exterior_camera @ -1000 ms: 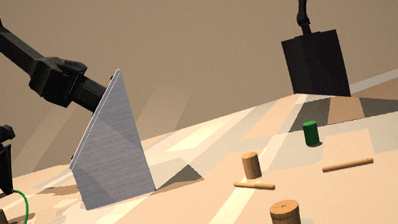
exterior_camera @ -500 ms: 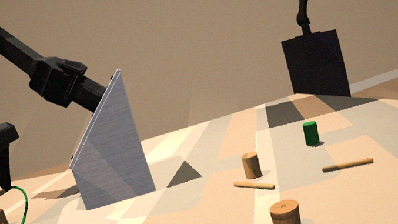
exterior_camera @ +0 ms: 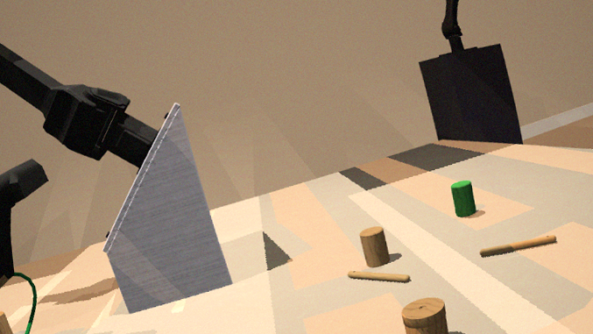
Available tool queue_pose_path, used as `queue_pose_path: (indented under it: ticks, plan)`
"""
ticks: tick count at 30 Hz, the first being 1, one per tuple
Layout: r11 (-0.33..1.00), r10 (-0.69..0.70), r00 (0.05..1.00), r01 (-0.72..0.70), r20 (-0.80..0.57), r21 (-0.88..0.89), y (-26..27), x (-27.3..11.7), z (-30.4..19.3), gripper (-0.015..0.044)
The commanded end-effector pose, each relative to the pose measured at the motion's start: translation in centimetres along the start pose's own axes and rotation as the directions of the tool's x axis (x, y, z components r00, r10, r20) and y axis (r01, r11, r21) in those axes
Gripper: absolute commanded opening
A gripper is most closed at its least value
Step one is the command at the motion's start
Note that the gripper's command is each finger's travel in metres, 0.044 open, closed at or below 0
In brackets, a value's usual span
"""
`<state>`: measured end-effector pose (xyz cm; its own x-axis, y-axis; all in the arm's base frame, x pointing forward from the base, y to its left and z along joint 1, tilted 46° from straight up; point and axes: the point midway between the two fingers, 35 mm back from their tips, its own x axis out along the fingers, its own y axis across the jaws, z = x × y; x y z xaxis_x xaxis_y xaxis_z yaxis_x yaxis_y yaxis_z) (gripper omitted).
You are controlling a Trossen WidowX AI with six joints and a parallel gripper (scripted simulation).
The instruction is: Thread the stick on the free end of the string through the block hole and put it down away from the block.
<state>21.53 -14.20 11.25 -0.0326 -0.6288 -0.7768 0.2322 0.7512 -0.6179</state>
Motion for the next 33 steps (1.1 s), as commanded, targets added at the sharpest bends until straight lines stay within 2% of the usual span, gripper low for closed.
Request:
queue_pose_path:
  ticks: [1, 8, 15, 24, 33]
  plan:
    - [0.989, 0.005, 1.0, -0.007, -0.014, -0.148, 0.2, -0.1, 0.2, 0.0]
    - [0.912, 0.007, 1.0, -0.017, -0.028, -0.409, 0.4, -0.5, 0.4, 0.0]
    - [0.768, 0.007, 0.999, -0.032, -0.041, -0.639, 0.5, -0.9, 0.6, 0.0]
    - [0.502, 0.007, 0.998, -0.055, -0.059, -0.863, 0.7, -1.4, 0.9, 0.0]
    - [0.174, 0.005, 0.997, -0.077, -0.077, -0.982, 0.8, -2.0, 1.1, 0.0]
